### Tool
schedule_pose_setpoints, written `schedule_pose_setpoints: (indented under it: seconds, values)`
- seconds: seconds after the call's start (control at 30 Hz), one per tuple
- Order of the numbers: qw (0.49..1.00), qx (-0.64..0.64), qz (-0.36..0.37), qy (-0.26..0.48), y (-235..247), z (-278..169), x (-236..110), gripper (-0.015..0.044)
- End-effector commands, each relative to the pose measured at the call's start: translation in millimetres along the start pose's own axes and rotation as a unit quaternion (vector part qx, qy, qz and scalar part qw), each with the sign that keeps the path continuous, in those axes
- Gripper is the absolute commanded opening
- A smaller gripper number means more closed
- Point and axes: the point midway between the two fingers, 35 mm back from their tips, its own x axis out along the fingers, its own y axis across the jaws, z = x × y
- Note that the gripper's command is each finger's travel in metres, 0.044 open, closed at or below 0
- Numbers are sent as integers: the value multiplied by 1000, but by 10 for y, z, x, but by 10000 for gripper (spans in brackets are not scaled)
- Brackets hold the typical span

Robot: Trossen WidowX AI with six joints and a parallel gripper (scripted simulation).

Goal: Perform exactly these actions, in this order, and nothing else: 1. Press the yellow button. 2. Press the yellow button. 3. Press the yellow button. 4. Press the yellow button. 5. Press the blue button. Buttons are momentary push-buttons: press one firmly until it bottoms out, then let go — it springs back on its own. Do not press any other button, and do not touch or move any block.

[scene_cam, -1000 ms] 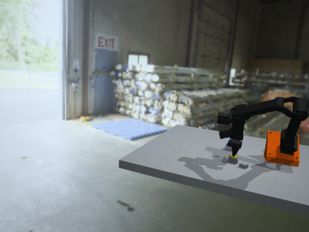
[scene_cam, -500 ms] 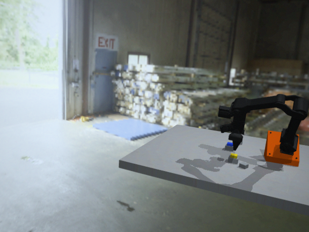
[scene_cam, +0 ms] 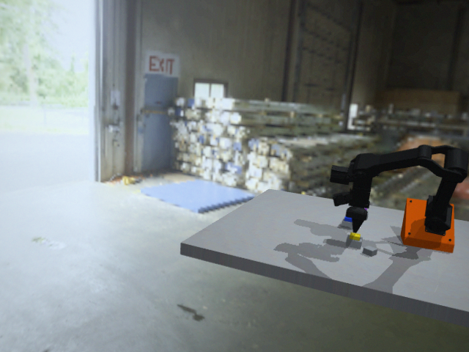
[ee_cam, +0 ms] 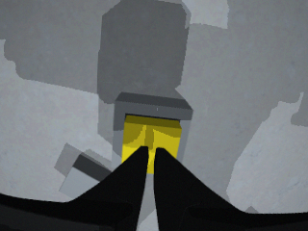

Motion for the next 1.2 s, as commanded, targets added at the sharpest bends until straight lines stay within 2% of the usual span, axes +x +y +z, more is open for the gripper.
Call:
schedule_pose_setpoints:
  seconds: [0.0, 0.8, 0.93, 1.1, 1.17]
  values:
    - [1000, 2, 1, 3, 1, -19, 82, 20]
    - [1000, 2, 1, 3, 4, -25, 168, 20]
    - [1000, 2, 0, 3, -1, -20, -153, 20]
    - [1000, 2, 0, 3, -1, -19, -200, 20]
    - [1000, 3, -1, 3, -7, -5, -355, 20]
